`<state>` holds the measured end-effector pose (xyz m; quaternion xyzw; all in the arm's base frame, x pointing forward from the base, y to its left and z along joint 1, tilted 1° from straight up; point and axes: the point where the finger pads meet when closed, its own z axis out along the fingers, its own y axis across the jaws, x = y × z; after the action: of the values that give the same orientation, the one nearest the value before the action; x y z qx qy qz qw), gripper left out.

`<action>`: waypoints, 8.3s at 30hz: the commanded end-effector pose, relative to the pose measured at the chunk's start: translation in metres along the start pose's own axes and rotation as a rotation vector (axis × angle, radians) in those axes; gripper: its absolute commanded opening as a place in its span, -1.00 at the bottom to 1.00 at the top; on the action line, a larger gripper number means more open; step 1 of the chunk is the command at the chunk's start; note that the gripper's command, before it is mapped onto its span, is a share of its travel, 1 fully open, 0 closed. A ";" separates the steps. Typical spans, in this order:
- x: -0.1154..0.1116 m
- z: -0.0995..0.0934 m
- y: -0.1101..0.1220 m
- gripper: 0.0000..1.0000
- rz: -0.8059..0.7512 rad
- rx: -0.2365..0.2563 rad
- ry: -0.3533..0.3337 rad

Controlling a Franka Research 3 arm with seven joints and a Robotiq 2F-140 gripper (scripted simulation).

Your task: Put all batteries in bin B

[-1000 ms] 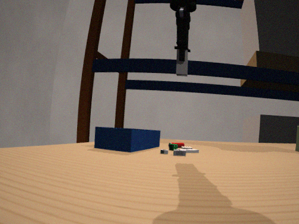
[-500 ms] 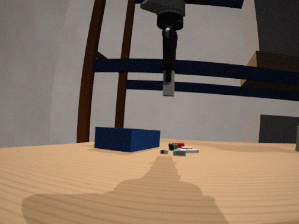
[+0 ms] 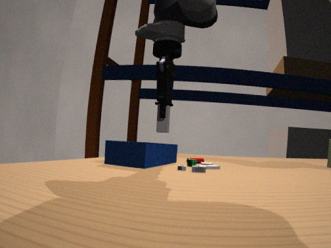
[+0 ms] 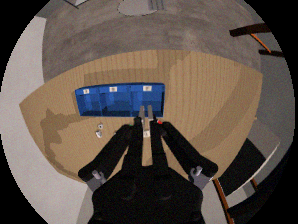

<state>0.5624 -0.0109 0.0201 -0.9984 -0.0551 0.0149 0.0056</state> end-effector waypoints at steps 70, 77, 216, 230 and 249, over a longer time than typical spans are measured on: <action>0.010 0.057 0.001 -0.89 0.002 -0.009 0.016; 0.010 0.057 0.001 -0.89 0.002 -0.009 0.016; 0.009 -0.002 0.001 -0.89 0.002 -0.009 0.016; 0.009 -0.002 0.001 -0.89 0.002 -0.009 0.016; 0.014 -0.002 -0.064 -0.89 0.002 -0.009 0.016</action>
<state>0.5705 0.0400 0.0221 -0.9973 -0.0733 0.0054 0.0019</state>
